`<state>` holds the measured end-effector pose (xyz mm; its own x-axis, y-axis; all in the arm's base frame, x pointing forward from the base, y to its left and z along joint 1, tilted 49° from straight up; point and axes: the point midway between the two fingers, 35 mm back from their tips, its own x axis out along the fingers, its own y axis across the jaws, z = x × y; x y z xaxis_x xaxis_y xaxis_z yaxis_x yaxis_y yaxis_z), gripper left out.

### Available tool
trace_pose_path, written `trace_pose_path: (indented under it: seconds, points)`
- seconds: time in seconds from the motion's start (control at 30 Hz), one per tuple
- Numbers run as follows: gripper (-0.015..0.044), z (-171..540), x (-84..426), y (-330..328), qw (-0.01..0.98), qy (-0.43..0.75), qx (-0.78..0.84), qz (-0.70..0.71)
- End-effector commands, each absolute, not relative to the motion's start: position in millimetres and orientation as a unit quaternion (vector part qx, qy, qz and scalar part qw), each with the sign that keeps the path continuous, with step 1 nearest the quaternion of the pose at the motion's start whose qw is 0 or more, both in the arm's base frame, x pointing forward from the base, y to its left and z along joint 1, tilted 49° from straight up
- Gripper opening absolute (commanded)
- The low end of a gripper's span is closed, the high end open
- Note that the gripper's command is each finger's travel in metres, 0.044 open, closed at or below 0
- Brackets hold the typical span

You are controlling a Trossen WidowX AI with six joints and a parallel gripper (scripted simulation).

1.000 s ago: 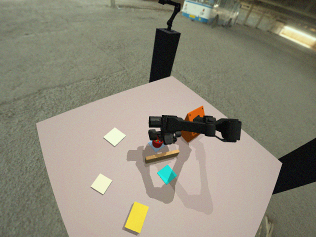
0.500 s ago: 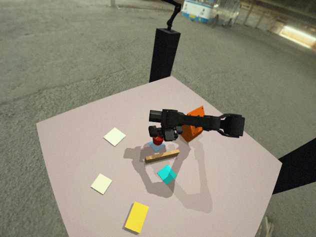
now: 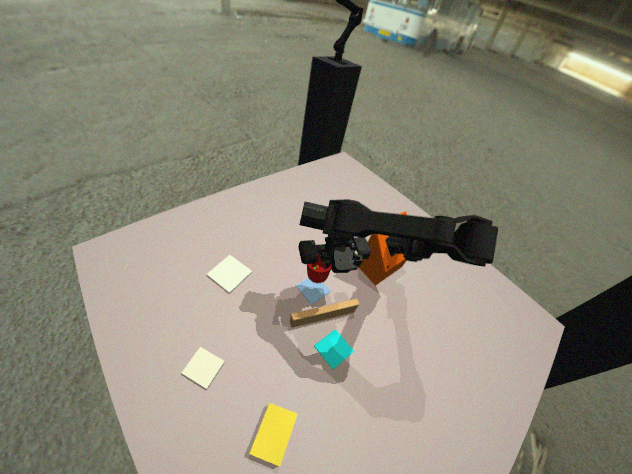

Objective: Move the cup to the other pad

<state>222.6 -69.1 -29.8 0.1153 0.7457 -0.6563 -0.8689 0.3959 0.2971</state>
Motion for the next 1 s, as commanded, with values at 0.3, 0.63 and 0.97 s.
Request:
trace_pose_path:
  seconds: [0.3, 0.63, 0.97]
  points:
    - [0.0000, -30.3, 222.5, -68.7, 0.742, 0.383, -0.080, 0.544]
    - [0.0000, -24.8, 225.5, -64.6, 0.742, 0.383, -0.081, 0.544]
    - [0.0000, -7.2, 235.3, -51.0, 0.741, 0.383, -0.082, 0.545]
